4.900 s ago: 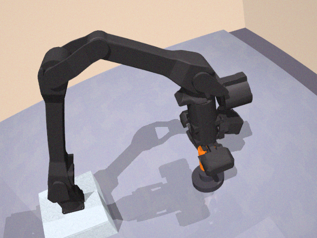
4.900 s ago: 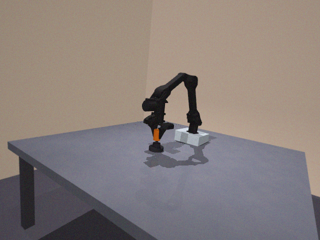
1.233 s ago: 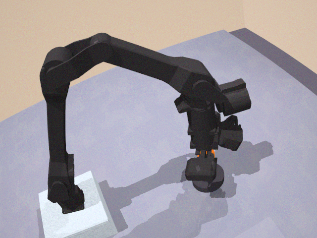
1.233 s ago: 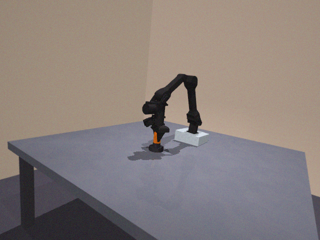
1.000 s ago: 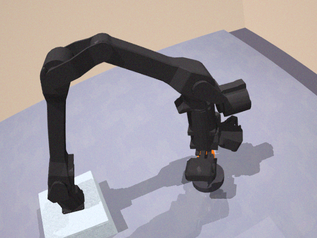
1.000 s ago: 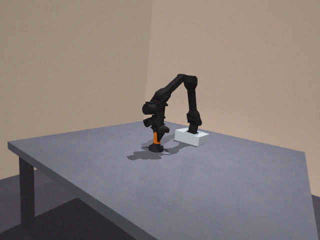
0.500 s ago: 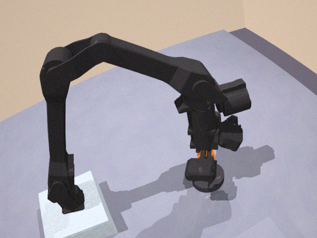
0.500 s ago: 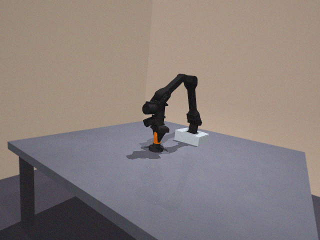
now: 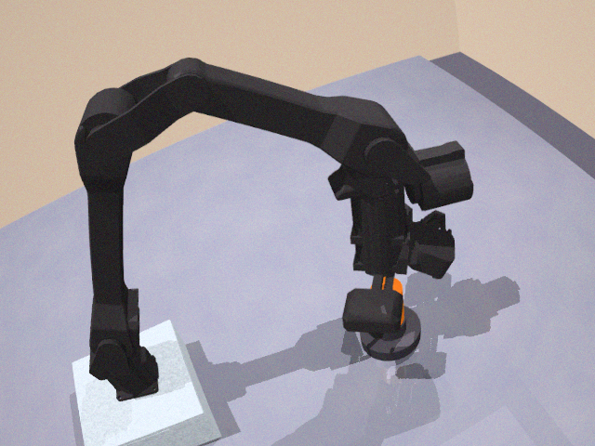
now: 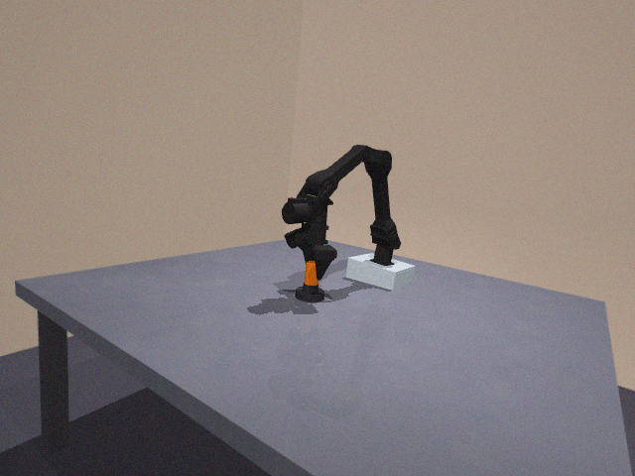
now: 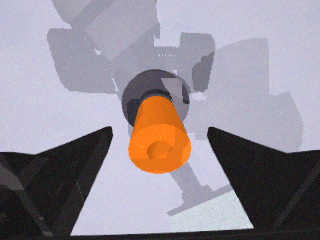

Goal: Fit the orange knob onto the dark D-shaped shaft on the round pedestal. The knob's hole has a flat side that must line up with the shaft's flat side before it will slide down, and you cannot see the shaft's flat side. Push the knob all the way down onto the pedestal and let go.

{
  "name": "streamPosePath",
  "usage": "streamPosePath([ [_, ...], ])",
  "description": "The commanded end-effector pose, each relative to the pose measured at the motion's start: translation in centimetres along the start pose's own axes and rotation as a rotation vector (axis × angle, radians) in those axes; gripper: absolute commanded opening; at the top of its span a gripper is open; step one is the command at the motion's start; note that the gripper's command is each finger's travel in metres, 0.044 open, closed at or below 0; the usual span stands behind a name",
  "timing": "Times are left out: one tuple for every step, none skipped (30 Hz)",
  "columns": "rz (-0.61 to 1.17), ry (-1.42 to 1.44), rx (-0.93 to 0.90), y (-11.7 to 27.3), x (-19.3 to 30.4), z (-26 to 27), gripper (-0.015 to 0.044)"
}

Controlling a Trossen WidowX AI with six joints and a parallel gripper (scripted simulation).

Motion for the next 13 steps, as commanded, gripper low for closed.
streamPosePath([
  [-0.042, 0.005, -0.011, 5.7, -0.4, 0.2, 0.044],
  [-0.042, 0.005, -0.011, 7.0, -0.2, 0.1, 0.044],
  [-0.042, 0.005, -0.011, 7.7, -0.1, 0.1, 0.044],
  [-0.042, 0.005, -0.011, 8.0, -0.1, 0.1, 0.044],
  [-0.042, 0.005, -0.011, 8.0, -0.1, 0.1, 0.044],
  [-0.042, 0.005, -0.011, 8.0, -0.2, 0.1, 0.044],
  [-0.042, 0.005, -0.011, 8.0, -0.2, 0.1, 0.044],
  [-0.042, 0.005, -0.011, 8.0, -0.2, 0.1, 0.044],
  [-0.042, 0.005, -0.011, 8.0, -0.2, 0.1, 0.044],
  [-0.042, 0.005, -0.011, 8.0, -0.2, 0.1, 0.044],
  [-0.042, 0.005, -0.011, 8.0, -0.2, 0.1, 0.044],
  [-0.042, 0.005, -0.011, 8.0, -0.2, 0.1, 0.044],
  [-0.042, 0.005, -0.011, 8.0, -0.2, 0.1, 0.044],
])
Point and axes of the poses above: the point midway between the two fingers, 35 mm back from their tips, its own y axis back along the fingers, its own z axis across the jaws, x = y × z, the point moved 1 cm from there along y, back along the fingers, and after that the axes turned 9 degrees about y, right-handed, at the moved point
